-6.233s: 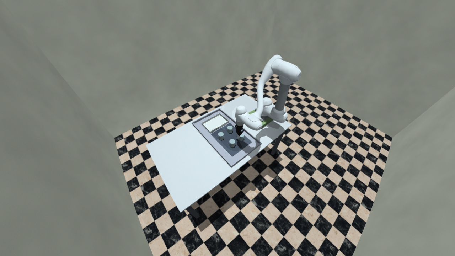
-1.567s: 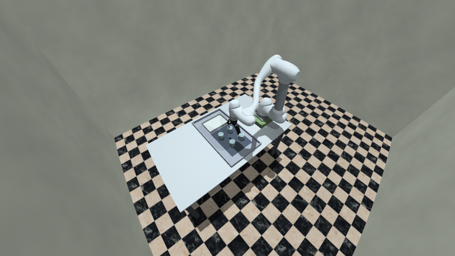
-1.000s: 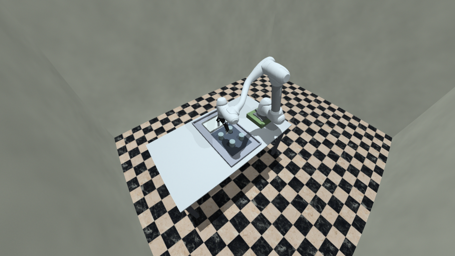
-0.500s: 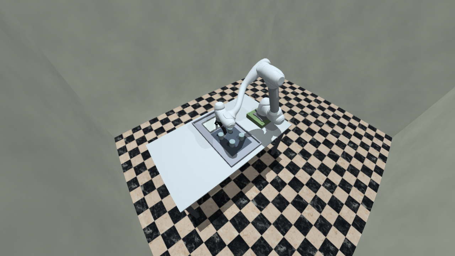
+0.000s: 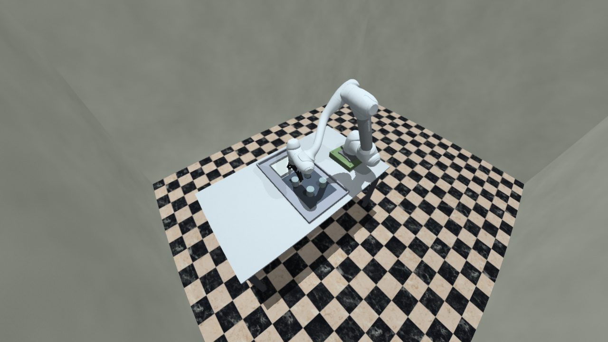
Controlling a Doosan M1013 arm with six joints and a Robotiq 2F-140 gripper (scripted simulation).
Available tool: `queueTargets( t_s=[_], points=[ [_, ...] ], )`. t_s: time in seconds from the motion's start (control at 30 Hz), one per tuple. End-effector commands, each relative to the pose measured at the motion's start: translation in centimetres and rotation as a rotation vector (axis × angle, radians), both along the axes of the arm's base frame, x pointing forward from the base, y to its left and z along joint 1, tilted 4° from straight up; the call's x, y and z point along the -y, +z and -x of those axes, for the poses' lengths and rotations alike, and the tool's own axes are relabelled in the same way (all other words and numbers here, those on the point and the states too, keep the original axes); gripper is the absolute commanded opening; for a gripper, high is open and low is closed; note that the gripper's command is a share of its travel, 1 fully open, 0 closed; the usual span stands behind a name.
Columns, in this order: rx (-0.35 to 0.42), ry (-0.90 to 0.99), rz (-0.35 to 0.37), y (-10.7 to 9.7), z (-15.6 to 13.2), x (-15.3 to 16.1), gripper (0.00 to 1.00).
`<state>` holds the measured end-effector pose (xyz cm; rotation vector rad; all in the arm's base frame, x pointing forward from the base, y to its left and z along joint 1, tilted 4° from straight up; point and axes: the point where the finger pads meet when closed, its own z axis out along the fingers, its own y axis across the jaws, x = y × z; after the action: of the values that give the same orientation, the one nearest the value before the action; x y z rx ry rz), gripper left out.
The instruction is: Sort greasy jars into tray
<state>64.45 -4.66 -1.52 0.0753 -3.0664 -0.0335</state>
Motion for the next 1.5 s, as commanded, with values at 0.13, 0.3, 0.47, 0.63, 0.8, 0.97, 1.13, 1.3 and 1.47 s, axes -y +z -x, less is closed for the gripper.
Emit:
queueTargets(
  t_s=[0.13,0.3,0.47,0.63,0.8,0.97,1.13,1.3,1.47],
  points=[
    [0.000,0.000,0.000,-1.5,0.1,0.0,1.00],
    [0.000,0.000,0.000,-2.1,0.1,0.0,1.00],
    [0.000,0.000,0.000,-3.1,0.2,-0.1,1.00],
    [0.000,0.000,0.000,-3.7,0.3,-0.1,1.00],
    [0.000,0.000,0.000,-3.7,0.3,-0.1,1.00],
    [0.000,0.000,0.000,-3.7,0.3,-0.1,0.62],
    [0.000,0.000,0.000,-3.7,0.3,-0.1,0.62],
    [0.000,0.000,0.000,-3.7,0.3,-0.1,0.62],
    [0.000,0.000,0.000,-3.7,0.3,-0.1,0.62]
  ],
)
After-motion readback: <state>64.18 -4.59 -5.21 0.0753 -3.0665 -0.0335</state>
